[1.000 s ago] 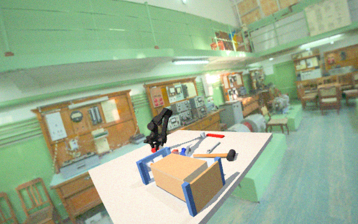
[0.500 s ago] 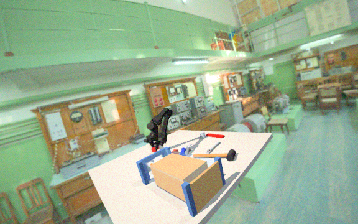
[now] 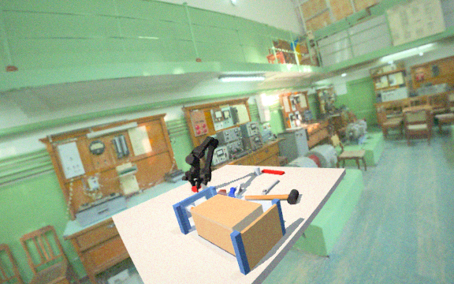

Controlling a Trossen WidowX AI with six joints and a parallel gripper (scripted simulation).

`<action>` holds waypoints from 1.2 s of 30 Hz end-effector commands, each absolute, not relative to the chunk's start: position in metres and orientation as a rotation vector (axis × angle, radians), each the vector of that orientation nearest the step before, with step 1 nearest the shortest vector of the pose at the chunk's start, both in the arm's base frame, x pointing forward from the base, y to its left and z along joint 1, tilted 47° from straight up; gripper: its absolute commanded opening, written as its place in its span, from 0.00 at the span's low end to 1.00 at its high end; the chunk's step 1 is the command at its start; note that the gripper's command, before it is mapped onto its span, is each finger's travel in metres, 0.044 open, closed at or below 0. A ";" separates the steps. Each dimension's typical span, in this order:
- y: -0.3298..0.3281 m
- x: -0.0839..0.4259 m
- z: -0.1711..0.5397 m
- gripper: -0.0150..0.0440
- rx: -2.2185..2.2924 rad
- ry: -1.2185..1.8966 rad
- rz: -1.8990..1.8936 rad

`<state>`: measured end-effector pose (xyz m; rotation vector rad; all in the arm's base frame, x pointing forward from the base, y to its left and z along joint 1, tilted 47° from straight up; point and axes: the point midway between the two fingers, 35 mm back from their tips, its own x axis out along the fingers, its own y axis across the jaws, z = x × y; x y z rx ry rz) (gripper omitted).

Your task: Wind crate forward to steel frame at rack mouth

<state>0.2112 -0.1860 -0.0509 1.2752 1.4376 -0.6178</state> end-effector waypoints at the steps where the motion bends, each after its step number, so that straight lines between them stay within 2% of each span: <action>1: -0.180 0.198 -0.050 0.25 1.279 1.468 -0.629; 36: -0.182 0.160 -0.049 0.25 1.279 1.470 -0.631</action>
